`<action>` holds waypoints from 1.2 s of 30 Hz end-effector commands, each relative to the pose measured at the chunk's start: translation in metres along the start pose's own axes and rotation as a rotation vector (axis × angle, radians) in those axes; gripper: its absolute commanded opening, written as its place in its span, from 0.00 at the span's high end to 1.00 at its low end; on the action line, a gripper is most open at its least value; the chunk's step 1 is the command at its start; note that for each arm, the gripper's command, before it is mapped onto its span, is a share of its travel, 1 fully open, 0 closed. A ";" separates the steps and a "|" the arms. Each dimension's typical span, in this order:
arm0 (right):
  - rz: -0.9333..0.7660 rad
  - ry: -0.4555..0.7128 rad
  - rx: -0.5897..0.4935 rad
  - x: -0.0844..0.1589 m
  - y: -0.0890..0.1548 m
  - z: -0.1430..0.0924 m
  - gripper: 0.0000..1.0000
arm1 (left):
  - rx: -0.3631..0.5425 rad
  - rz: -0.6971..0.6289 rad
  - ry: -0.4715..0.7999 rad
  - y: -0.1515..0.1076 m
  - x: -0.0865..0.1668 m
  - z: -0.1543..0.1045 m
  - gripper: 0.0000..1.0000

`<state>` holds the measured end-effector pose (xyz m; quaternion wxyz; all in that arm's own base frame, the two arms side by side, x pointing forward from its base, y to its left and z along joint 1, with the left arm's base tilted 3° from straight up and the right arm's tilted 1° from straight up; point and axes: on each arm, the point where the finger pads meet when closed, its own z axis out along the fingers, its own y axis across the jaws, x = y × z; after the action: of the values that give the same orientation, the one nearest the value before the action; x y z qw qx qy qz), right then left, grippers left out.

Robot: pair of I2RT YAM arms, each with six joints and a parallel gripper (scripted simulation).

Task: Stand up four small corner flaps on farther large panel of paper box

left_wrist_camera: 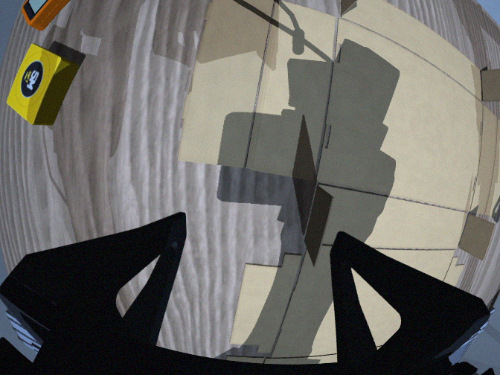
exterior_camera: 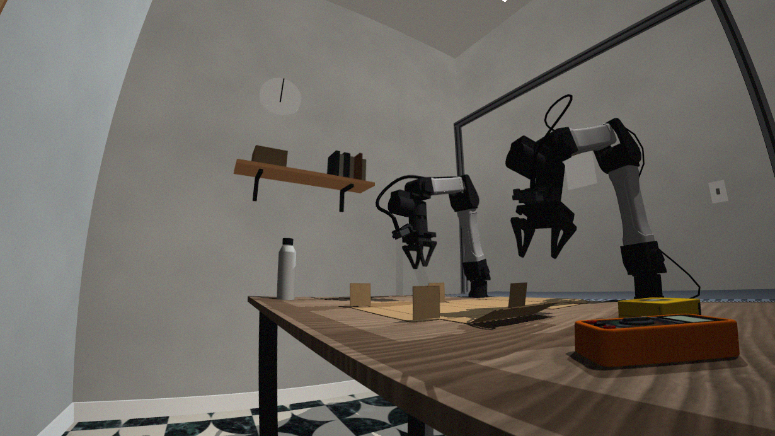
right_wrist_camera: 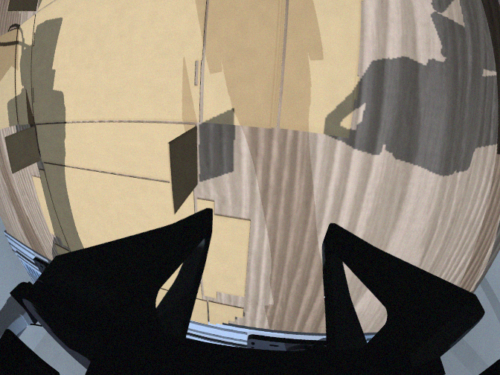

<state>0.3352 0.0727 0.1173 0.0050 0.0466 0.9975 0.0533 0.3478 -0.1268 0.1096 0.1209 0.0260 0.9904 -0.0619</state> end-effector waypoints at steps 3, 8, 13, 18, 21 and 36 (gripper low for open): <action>-0.061 0.011 -0.011 0.002 0.005 -0.010 0.38 | 0.023 0.046 0.009 0.002 -0.003 -0.013 0.24; -0.054 0.008 -0.012 0.002 0.010 -0.011 0.30 | 0.024 0.056 0.015 -0.003 -0.001 -0.012 0.24; -0.045 0.005 -0.012 0.002 0.012 -0.013 0.24 | 0.014 0.050 0.013 0.001 -0.002 -0.012 0.24; -0.038 0.005 -0.011 0.001 0.009 -0.013 0.24 | 0.014 0.049 0.014 0.000 -0.002 -0.013 0.24; -0.038 0.005 -0.011 0.001 0.009 -0.013 0.24 | 0.014 0.049 0.015 0.000 -0.002 -0.013 0.24; -0.040 0.007 -0.011 0.001 0.010 -0.012 0.24 | 0.013 0.048 0.018 -0.003 -0.001 -0.013 0.24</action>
<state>0.3286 0.0815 0.1200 -0.0077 0.0219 0.9984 0.0507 0.3398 -0.1238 0.1113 0.1050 0.0474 0.9914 -0.0614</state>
